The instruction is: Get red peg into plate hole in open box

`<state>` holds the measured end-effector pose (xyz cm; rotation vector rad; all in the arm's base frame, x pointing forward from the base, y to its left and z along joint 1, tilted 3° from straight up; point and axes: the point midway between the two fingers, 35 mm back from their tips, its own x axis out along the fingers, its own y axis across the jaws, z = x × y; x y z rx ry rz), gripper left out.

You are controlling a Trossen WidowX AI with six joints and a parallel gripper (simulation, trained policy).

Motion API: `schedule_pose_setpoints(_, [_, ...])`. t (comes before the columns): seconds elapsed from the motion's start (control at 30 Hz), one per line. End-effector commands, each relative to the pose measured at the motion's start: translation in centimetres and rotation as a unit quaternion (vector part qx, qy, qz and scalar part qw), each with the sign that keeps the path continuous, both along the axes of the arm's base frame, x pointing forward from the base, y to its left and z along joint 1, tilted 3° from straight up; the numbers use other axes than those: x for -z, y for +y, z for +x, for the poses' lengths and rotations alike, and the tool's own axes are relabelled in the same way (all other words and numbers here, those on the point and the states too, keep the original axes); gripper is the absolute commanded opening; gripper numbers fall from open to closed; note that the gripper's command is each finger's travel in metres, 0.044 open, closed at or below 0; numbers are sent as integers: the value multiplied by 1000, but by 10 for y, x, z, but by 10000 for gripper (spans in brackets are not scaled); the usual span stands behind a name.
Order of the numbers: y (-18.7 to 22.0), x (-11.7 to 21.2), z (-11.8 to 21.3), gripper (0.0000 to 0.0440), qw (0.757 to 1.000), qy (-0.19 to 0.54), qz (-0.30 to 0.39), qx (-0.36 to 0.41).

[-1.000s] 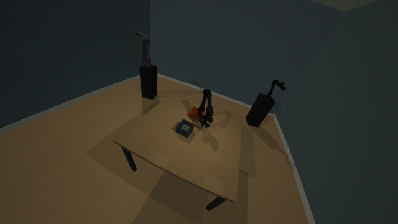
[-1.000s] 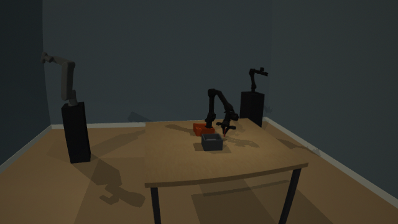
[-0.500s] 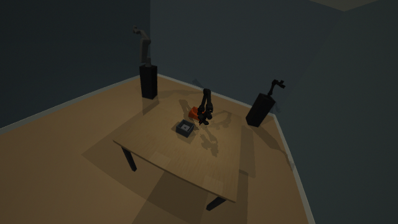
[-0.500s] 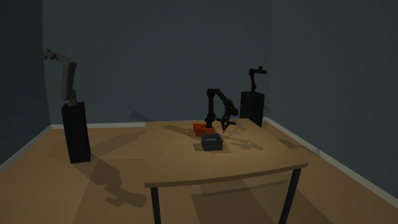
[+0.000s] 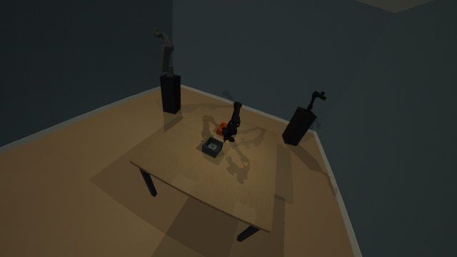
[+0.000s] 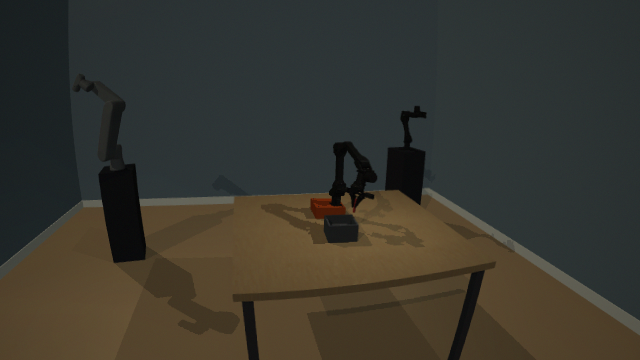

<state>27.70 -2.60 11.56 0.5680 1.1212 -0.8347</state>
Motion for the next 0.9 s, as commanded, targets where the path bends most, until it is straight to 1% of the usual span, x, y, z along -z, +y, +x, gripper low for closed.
schedule_pose_setpoints(0.0, [-11,0,6,0,1000,0,-1,7])
schedule_pose_setpoints(0.5, [-66,8,30,0,999,-16,1,52])
schedule_pose_setpoints(0.87, [-95,27,43,0,997,-14,15,72])
